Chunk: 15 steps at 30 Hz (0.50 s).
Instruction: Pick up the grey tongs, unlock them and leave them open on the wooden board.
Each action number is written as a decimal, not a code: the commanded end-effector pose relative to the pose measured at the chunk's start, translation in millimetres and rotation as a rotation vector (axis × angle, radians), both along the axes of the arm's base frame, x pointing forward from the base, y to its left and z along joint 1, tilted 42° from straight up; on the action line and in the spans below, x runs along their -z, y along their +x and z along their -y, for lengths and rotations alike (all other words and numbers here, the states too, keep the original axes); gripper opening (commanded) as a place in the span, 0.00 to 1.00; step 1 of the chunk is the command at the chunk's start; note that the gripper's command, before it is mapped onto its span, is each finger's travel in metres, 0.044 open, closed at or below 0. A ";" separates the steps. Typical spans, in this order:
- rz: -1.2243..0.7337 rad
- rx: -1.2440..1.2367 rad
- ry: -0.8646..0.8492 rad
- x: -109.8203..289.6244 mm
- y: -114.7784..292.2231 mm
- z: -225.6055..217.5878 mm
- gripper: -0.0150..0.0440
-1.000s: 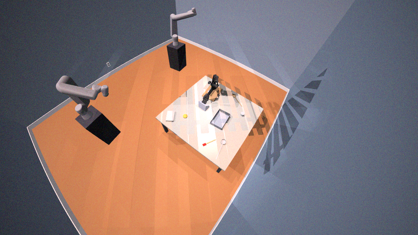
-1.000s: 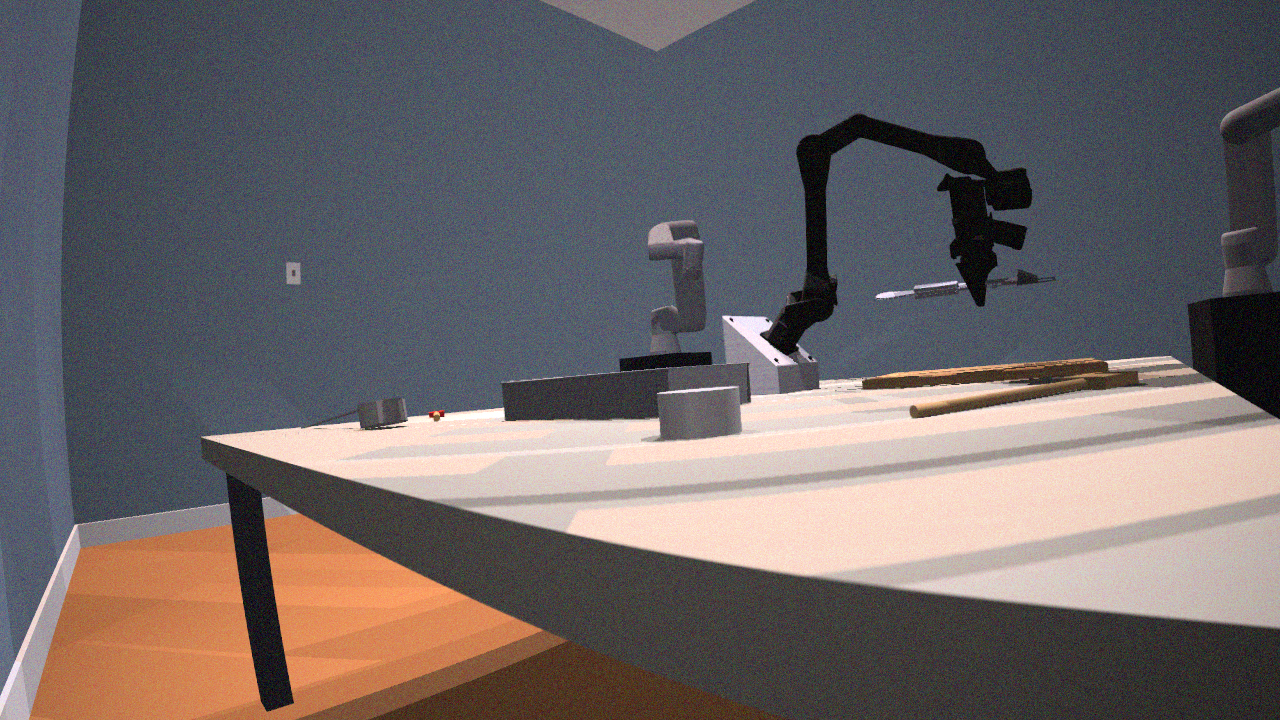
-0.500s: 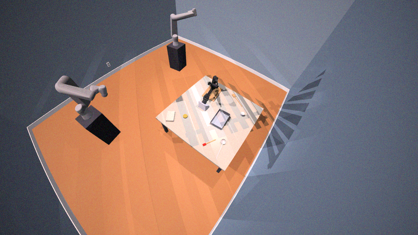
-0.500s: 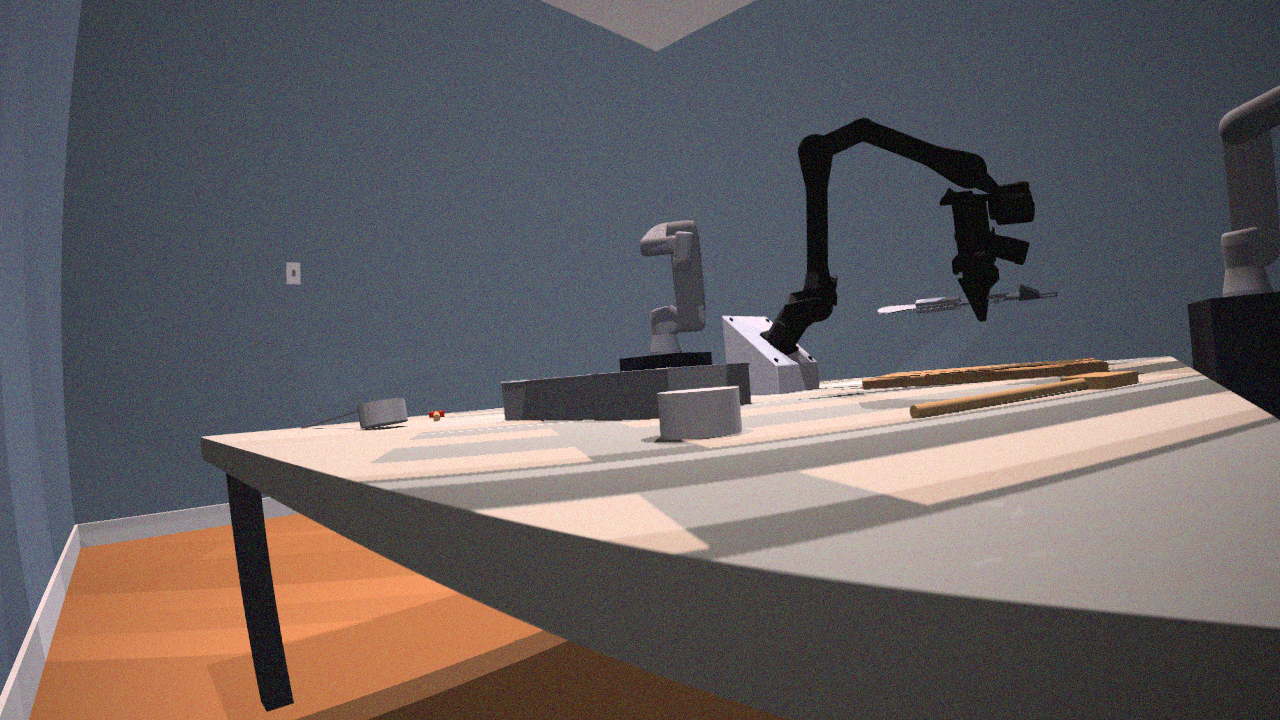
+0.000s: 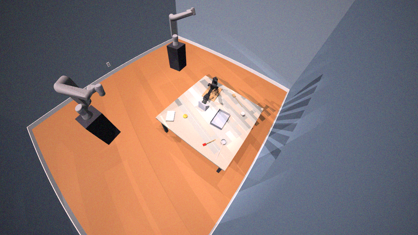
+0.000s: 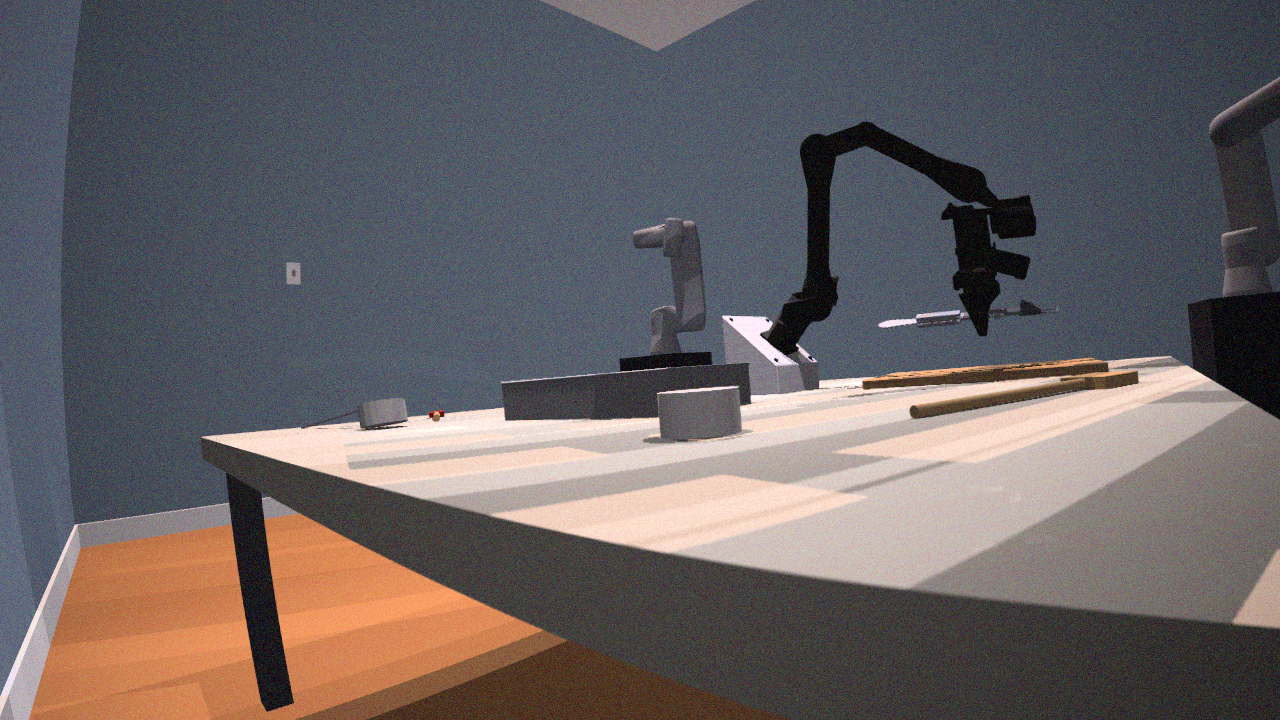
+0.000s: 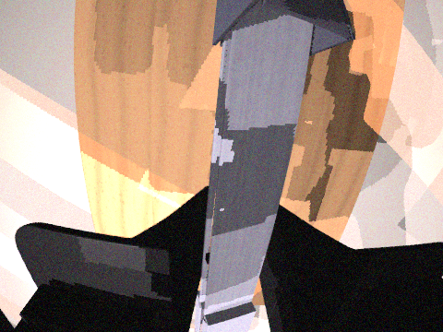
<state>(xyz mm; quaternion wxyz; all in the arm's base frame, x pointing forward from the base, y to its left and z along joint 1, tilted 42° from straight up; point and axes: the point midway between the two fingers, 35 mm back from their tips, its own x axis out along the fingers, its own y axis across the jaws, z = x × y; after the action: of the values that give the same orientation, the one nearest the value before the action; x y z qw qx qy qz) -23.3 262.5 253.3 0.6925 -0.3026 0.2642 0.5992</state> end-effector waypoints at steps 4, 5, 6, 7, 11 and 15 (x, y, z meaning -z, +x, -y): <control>-0.001 -0.007 0.003 8.0 2.1 -6.5 0.00; -0.001 -0.007 0.003 9.3 2.6 -7.4 0.00; -0.001 -0.007 0.003 10.6 3.1 -8.3 0.00; -0.001 -0.007 0.004 11.9 3.6 -9.2 0.00; 0.000 -0.007 0.005 17.0 5.7 -12.6 0.00; 0.001 -0.007 0.005 18.9 6.6 -13.9 0.00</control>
<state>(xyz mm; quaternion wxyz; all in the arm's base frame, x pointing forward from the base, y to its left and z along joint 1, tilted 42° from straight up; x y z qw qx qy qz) -16.3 274.9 235.1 0.6932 -0.3029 0.2627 0.5990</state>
